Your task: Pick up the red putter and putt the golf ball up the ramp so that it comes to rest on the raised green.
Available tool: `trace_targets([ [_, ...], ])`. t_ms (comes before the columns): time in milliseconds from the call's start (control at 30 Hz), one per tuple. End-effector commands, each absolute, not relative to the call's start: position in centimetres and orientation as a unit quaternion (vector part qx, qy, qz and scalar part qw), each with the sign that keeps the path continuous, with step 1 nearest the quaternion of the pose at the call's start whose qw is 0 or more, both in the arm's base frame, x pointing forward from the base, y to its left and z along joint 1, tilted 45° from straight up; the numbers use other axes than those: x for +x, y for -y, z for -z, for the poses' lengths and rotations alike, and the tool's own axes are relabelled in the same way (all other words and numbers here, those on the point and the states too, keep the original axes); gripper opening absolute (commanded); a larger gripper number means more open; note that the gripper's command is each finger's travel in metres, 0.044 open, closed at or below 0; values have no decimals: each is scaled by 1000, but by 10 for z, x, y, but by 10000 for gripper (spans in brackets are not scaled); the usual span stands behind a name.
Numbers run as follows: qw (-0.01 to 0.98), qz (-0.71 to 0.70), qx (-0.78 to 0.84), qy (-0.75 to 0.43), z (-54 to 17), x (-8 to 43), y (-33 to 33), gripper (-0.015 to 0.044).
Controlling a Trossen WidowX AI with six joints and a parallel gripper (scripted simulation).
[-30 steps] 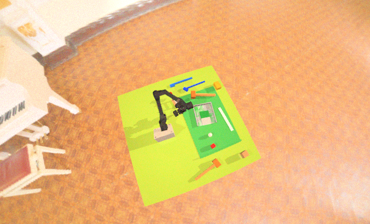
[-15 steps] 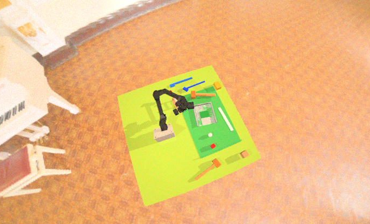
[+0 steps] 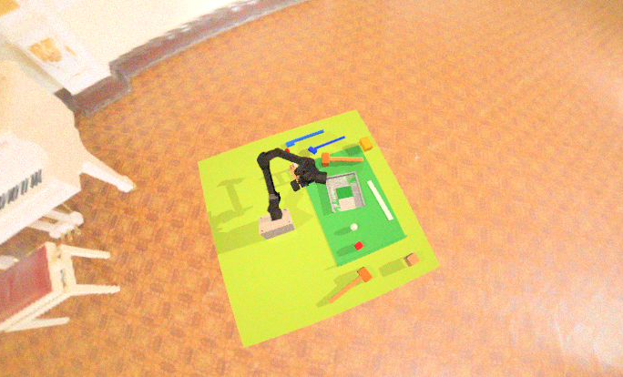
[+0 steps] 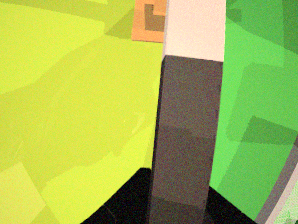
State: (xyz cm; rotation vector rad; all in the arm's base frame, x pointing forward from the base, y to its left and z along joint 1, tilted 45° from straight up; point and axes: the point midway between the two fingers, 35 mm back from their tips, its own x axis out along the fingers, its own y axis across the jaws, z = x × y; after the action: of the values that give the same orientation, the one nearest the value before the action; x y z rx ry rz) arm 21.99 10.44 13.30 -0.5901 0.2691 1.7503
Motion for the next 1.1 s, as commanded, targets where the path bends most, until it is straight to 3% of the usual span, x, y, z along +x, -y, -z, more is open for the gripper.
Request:
trace_targets([
  [0, 599, -748, -244, -147, -126, 226, -95, 0],
  [500, 654, -666, -140, -331, -74, 268, -26, 0],
  [1067, 678, -532, 1, -507, -6, 282, 58, 0],
])
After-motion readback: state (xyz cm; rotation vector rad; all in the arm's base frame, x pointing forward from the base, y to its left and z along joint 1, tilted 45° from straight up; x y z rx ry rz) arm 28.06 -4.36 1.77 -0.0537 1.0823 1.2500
